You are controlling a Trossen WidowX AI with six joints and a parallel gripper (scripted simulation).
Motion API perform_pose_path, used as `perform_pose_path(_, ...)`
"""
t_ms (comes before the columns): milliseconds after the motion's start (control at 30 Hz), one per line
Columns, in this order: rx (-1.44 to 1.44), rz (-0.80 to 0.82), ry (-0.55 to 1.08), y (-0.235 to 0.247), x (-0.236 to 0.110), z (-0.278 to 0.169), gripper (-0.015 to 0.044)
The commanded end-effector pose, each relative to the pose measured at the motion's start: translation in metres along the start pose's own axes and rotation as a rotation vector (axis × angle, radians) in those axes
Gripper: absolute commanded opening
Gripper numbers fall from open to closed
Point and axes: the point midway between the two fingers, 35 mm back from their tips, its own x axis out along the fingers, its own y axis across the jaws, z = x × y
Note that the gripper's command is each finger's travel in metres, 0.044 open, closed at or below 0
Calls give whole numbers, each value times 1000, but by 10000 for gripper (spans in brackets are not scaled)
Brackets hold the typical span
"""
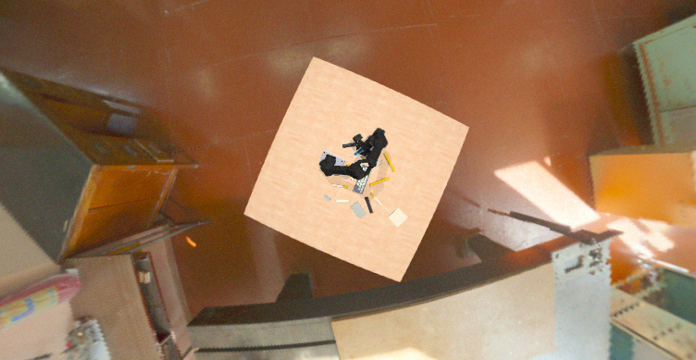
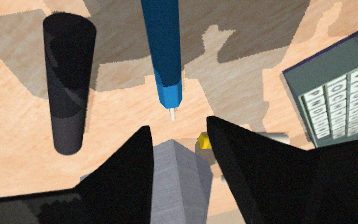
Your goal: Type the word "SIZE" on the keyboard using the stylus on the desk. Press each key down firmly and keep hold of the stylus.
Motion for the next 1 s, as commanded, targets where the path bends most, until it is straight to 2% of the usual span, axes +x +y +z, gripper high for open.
perform_pose_path(0, -5, -4, 1, 0, 3, 1, 150)
perform_pose_path(967, -5, -4, 2, 1, 22, 12, 150)
